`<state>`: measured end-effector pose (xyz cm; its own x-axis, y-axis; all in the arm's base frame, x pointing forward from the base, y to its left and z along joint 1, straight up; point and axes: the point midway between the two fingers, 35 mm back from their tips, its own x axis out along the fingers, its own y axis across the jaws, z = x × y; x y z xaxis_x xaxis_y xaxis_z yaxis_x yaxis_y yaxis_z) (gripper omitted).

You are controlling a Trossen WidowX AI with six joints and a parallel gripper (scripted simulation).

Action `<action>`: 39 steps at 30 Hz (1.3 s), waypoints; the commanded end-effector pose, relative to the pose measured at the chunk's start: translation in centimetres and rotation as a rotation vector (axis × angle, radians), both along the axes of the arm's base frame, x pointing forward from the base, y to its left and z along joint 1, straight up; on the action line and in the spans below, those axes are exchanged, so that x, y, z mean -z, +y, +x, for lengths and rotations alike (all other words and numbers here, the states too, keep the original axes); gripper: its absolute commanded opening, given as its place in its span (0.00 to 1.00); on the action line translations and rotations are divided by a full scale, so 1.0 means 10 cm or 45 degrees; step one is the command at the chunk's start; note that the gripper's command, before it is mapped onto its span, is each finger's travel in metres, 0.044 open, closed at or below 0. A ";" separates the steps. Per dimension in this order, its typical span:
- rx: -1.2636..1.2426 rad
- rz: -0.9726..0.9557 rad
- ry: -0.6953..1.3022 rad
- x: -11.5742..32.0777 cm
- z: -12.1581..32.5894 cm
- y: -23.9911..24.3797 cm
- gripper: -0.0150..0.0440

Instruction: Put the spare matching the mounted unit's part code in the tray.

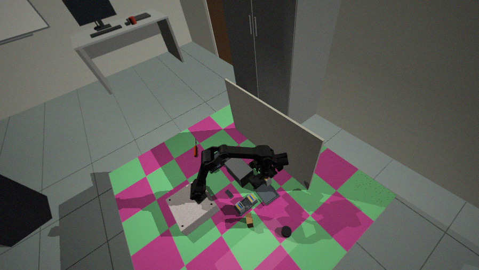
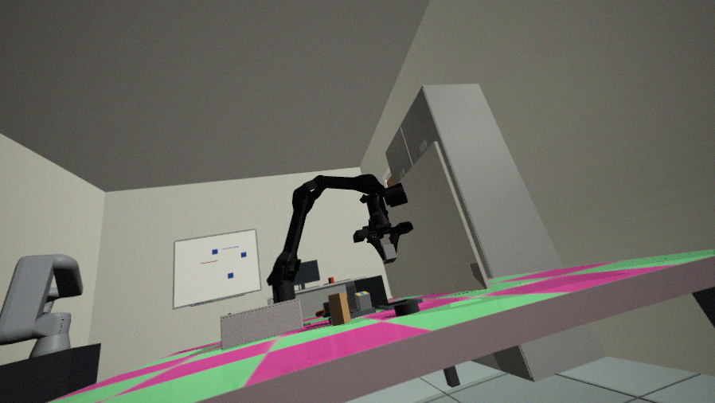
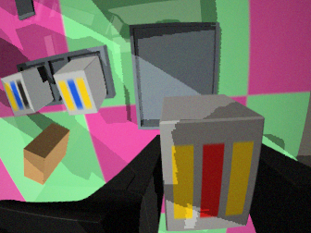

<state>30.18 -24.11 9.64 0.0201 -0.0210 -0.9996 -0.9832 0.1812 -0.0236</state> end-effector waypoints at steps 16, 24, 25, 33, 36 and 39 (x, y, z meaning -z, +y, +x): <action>-0.006 -0.003 0.000 0.19 0.02 -0.02 0.25; -0.006 -0.003 0.000 0.27 0.02 -0.03 0.25; -0.006 -0.003 0.000 0.28 0.03 -0.03 0.25; -0.006 -0.003 0.000 0.37 0.03 -0.03 0.25; -0.006 -0.003 0.000 0.40 0.03 -0.03 0.25; -0.006 -0.003 0.000 0.43 0.03 -0.03 0.25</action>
<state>30.47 -24.37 5.61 0.0203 -0.0211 -0.9996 -0.9832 0.1812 -0.0238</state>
